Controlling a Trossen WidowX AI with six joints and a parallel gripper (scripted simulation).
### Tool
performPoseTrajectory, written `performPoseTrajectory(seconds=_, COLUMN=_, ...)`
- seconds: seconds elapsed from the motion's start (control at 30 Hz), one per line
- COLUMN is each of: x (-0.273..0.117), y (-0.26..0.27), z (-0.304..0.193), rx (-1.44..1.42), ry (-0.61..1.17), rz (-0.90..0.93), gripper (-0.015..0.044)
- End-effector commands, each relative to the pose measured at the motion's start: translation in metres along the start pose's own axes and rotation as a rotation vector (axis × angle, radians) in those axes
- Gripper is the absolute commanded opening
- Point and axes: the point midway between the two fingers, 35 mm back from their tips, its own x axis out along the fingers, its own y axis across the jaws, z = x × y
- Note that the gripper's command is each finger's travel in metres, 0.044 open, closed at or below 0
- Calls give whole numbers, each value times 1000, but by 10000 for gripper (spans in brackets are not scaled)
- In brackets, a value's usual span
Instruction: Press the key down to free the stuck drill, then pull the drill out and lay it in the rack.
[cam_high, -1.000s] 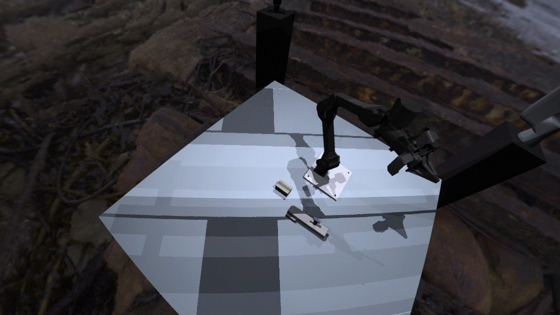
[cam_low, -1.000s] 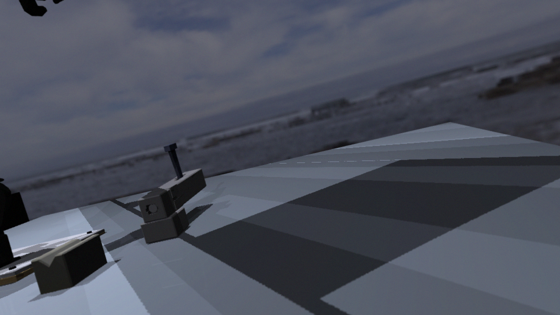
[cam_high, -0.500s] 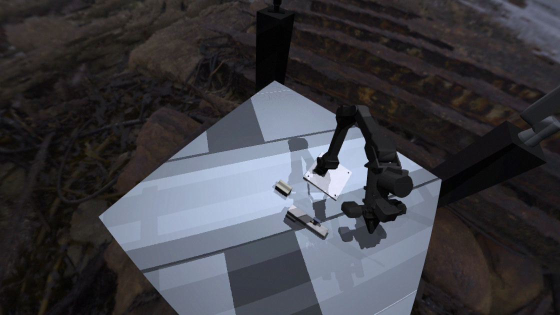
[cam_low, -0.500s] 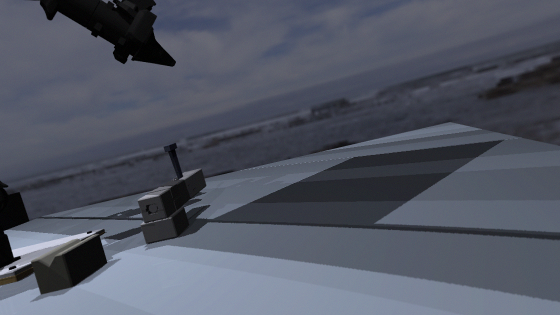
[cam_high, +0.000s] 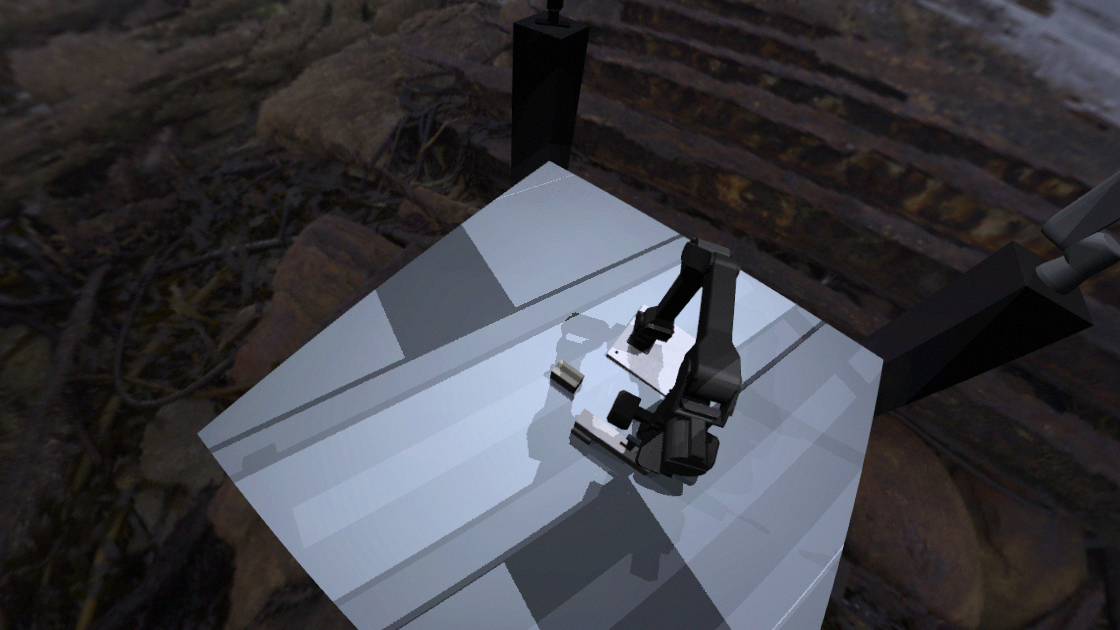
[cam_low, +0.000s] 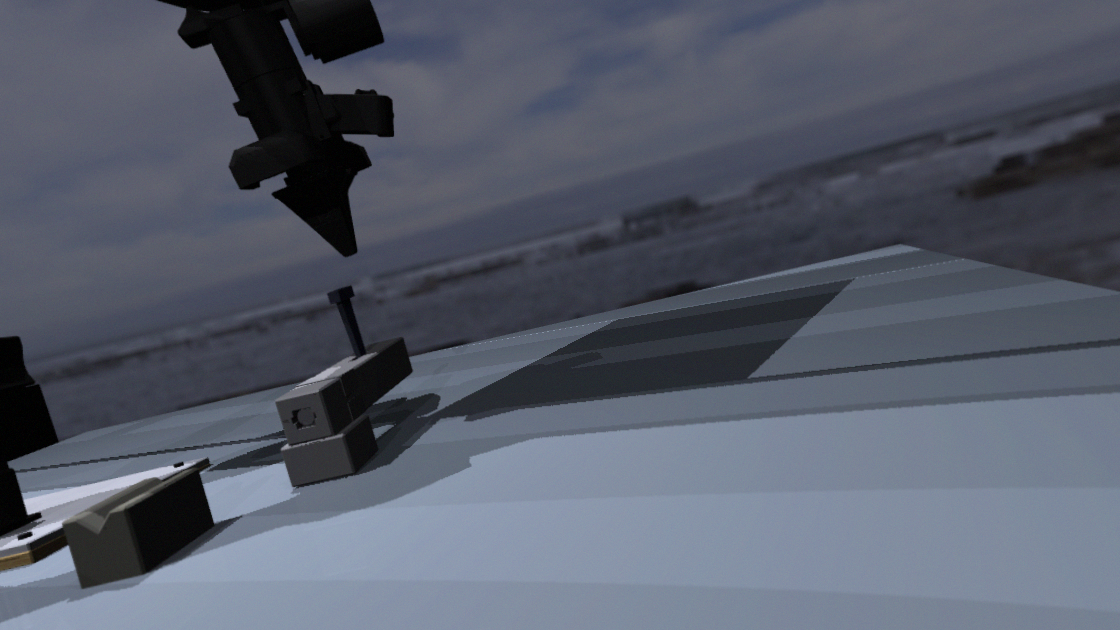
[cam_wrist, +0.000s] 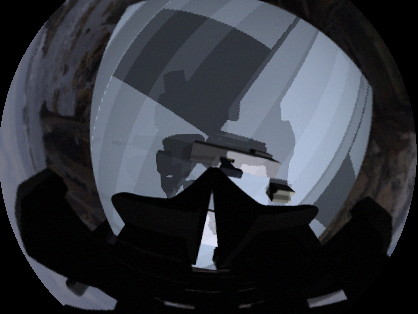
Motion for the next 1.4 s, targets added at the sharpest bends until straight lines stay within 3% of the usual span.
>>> performPoseTrajectory(seconds=0.0, x=13, y=-22, z=-9, rx=120, ry=141, rz=-58, gripper=0)
performPoseTrajectory(seconds=1.37, x=34, y=-22, z=-10, rx=121, ry=141, rz=-58, gripper=0)
